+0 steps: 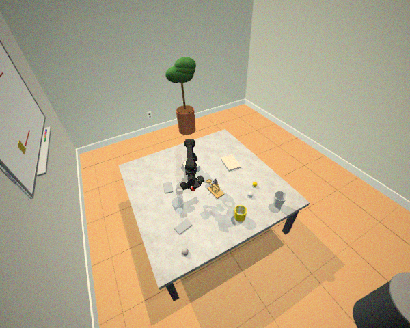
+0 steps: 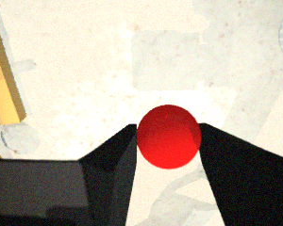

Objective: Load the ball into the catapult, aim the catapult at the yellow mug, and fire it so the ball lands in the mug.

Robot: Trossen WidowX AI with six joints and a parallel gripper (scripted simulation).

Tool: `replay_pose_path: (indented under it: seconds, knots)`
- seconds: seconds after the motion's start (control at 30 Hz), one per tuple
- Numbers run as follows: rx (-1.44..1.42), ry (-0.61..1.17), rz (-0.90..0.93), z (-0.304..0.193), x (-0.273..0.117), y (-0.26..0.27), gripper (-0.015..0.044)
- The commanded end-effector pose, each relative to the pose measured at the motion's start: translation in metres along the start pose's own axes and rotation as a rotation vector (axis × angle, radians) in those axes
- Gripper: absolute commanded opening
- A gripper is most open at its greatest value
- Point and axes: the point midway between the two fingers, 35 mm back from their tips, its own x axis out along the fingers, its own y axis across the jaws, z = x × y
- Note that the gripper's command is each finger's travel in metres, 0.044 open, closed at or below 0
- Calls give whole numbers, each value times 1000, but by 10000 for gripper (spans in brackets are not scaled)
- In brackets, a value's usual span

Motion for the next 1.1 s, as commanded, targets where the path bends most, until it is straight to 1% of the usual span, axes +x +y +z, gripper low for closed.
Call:
replay_pose_path:
  seconds: [0.0,0.1,0.5,1.07]
  knots:
    - [-3,-1,3,-2,-11,1,0]
    - [-5,5,7,-2,-10,6,0]
    - [-48,131,44,-14,8,84,0]
    - [-112,322,14,-63,26,177,0]
